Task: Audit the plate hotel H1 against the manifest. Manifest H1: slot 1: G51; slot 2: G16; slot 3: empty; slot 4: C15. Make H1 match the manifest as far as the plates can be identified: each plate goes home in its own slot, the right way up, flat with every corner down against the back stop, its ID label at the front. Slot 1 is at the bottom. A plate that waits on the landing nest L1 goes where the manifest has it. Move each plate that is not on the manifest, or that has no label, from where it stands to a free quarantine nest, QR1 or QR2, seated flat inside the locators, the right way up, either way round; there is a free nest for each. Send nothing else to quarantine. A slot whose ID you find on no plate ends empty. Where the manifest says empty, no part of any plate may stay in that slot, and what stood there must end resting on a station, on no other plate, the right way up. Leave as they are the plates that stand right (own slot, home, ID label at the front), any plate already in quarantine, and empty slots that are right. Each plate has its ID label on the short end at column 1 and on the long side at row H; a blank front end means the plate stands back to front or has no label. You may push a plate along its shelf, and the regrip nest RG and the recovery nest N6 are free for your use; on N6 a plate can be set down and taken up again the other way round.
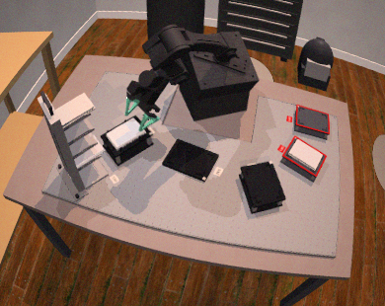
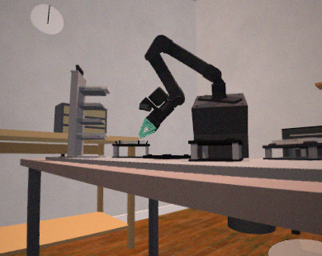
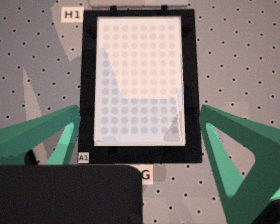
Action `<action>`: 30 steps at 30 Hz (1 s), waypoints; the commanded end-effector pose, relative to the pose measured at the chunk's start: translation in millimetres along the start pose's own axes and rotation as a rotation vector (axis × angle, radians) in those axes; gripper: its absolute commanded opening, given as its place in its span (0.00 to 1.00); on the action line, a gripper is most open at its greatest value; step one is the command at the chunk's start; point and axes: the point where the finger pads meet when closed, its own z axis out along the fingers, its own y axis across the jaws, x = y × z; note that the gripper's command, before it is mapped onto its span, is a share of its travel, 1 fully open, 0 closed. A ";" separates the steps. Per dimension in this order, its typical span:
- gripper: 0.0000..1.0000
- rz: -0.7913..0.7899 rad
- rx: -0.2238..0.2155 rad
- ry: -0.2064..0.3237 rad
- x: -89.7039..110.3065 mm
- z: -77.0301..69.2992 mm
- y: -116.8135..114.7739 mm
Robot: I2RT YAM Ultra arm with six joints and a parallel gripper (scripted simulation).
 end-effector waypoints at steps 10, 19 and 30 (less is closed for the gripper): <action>1.00 -0.014 0.001 -0.037 2.3 -2.4 0.1; 1.00 -0.014 0.001 -0.037 8.3 1.1 0.1; 1.00 -0.013 0.001 -0.037 16.1 5.6 0.0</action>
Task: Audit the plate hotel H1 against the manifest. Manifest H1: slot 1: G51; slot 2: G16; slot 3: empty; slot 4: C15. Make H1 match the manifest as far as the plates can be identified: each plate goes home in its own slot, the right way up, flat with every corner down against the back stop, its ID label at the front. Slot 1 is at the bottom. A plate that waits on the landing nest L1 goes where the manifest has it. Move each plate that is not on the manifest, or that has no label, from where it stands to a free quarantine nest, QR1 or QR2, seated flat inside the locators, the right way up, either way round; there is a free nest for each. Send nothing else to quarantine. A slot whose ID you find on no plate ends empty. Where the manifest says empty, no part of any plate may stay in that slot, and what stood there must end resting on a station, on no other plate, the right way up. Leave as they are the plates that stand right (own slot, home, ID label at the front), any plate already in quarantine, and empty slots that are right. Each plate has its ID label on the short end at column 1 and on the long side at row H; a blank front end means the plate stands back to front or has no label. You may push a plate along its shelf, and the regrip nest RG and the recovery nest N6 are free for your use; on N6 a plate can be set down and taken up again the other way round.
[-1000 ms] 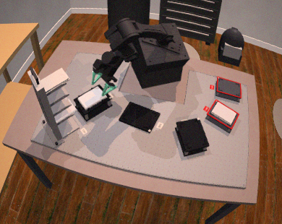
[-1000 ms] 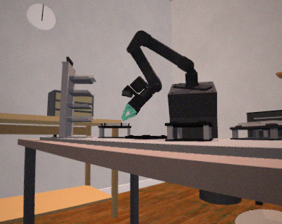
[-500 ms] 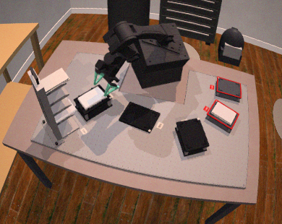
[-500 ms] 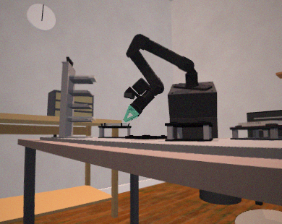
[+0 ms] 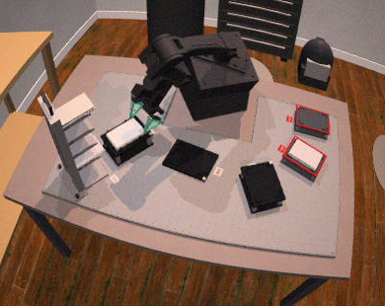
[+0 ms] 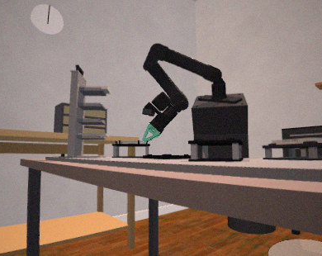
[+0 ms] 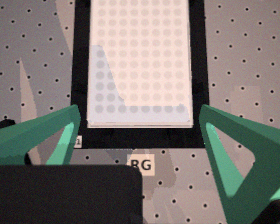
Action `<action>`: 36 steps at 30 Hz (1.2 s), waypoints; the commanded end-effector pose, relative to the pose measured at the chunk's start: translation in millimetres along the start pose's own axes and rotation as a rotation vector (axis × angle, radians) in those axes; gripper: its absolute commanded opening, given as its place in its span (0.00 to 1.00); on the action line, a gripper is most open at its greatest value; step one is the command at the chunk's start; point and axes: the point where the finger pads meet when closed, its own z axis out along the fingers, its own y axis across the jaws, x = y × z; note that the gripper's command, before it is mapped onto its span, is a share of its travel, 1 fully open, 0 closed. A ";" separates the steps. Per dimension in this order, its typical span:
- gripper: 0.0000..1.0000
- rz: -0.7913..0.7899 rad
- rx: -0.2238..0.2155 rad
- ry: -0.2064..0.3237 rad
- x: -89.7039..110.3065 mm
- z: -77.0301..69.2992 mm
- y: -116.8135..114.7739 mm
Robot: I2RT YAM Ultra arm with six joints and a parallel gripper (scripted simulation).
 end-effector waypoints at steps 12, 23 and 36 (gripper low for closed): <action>1.00 -0.010 0.005 -0.036 0.2 5.8 -0.8; 1.00 -0.003 0.009 -0.021 8.1 8.5 -1.9; 0.86 -0.003 0.009 -0.021 8.1 8.5 -1.9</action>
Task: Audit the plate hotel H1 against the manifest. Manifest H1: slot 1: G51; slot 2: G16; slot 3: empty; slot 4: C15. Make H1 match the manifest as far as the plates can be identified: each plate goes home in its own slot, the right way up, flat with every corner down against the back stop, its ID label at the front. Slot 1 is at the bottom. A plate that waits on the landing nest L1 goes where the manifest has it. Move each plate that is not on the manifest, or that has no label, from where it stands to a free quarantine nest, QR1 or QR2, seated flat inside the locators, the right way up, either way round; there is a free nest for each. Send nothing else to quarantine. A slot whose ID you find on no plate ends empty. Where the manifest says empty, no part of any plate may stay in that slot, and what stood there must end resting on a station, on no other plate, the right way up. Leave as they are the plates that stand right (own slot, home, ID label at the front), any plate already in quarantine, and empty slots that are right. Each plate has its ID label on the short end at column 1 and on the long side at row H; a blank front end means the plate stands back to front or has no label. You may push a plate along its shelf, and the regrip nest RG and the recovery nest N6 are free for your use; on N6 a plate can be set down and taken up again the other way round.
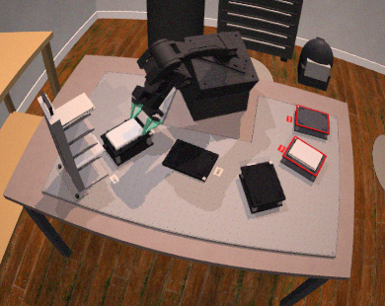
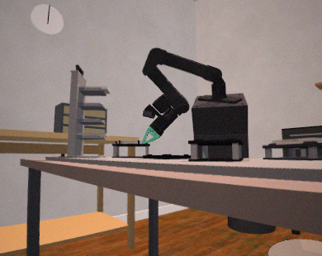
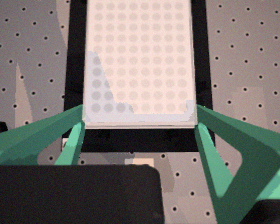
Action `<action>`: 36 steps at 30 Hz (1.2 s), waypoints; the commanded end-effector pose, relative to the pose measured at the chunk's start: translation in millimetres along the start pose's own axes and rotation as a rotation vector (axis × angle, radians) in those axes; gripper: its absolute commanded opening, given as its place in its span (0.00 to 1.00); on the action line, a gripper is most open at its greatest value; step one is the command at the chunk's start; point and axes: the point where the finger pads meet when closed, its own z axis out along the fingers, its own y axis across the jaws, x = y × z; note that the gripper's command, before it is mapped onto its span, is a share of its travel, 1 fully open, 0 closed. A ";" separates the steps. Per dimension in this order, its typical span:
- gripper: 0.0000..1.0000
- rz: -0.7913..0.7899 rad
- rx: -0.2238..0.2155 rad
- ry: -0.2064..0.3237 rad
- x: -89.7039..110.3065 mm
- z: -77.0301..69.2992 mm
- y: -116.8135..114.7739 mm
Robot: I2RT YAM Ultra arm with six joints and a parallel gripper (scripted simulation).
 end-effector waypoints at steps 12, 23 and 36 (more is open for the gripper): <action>0.86 0.003 0.003 0.004 2.8 0.4 -0.8; 0.86 0.001 0.002 0.000 0.6 -1.0 -0.5; 0.86 -0.006 -0.003 -0.017 -10.0 -7.7 0.7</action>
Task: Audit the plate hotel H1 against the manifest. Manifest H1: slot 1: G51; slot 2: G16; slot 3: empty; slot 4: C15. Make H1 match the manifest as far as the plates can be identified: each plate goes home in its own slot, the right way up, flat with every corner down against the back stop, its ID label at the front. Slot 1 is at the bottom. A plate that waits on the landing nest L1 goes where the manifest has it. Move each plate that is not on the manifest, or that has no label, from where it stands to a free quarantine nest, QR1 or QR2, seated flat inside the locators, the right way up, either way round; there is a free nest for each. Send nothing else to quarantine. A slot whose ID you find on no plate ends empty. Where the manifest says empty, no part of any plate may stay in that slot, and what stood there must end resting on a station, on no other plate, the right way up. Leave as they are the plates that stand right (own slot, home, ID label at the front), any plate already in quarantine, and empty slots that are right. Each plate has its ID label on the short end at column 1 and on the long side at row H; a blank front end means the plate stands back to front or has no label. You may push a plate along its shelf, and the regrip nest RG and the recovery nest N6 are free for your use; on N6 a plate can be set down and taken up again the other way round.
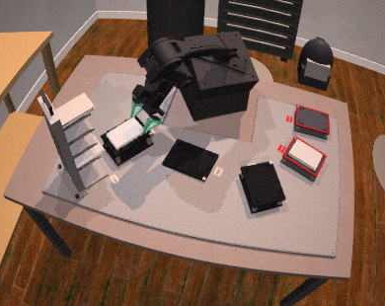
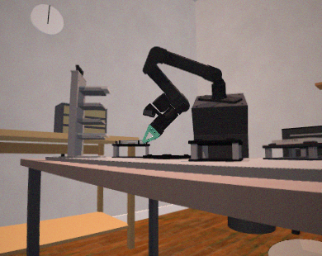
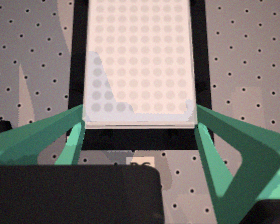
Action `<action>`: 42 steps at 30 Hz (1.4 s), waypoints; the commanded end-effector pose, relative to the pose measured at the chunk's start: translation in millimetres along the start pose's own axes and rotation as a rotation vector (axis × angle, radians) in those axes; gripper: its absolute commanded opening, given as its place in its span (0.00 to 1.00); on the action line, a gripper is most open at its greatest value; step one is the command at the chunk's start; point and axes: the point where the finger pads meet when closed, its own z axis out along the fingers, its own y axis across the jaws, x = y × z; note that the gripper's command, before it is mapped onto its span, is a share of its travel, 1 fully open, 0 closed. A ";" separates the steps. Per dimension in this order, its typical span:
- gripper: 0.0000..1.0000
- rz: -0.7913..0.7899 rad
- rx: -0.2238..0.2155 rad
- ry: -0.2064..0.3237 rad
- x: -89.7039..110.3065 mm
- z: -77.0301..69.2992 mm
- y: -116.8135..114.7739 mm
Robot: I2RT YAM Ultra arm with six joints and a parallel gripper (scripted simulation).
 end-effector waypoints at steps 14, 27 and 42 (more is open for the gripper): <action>0.86 -0.005 -0.002 -0.018 -16.4 -12.4 -0.6; 0.86 -0.005 -0.002 -0.018 -26.0 -22.2 -0.7; 0.86 -0.006 -0.002 -0.018 -35.3 -31.6 -0.7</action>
